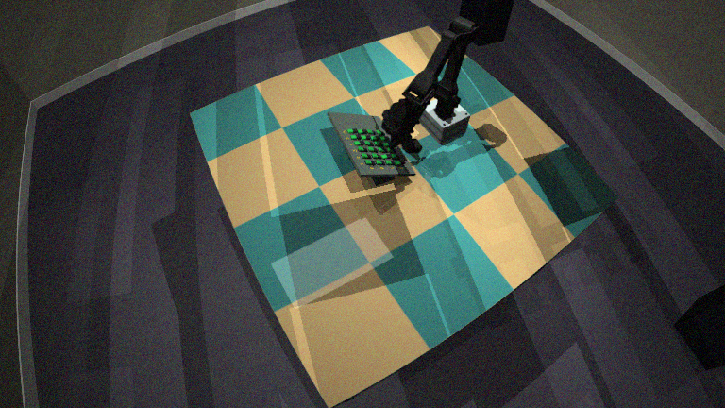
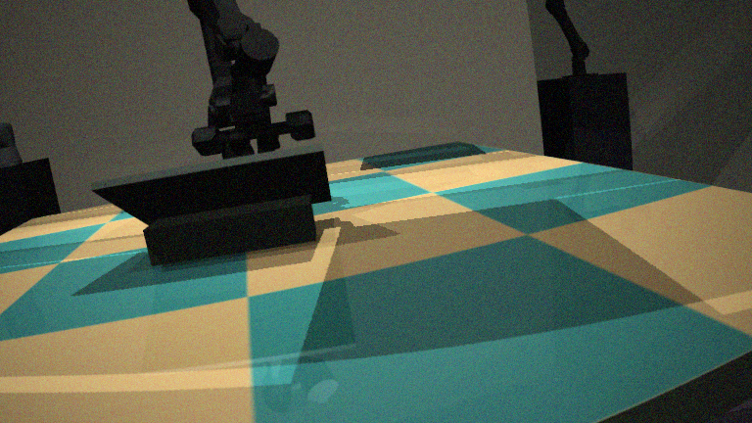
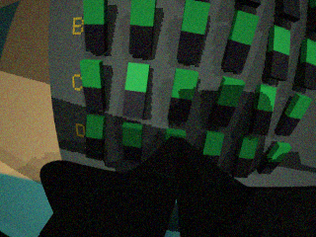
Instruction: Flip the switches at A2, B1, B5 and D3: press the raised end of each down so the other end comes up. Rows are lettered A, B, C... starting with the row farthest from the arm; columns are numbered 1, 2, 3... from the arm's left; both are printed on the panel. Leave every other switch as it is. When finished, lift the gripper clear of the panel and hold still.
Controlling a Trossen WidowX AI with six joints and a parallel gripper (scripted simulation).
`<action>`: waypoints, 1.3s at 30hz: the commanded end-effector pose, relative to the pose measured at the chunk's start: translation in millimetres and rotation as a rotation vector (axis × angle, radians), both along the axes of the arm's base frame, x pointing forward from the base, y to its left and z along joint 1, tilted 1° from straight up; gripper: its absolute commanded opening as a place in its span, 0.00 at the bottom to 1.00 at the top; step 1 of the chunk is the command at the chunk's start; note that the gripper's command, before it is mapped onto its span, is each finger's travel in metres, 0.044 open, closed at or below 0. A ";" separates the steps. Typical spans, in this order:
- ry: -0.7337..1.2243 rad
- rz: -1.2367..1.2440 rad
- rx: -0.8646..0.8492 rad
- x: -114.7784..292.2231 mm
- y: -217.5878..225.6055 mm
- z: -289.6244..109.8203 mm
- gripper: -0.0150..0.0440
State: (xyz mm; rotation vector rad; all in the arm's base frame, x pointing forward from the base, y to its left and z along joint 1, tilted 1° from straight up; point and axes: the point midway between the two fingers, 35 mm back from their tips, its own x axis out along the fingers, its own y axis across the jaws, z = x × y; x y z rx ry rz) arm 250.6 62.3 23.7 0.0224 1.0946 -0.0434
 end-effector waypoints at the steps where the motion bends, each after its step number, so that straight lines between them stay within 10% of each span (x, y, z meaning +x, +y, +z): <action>1: 0.001 0.008 0.001 0.1 0.6 -0.9 0.25; 39: -0.013 0.004 0.000 -14.2 2.8 29.7 0.25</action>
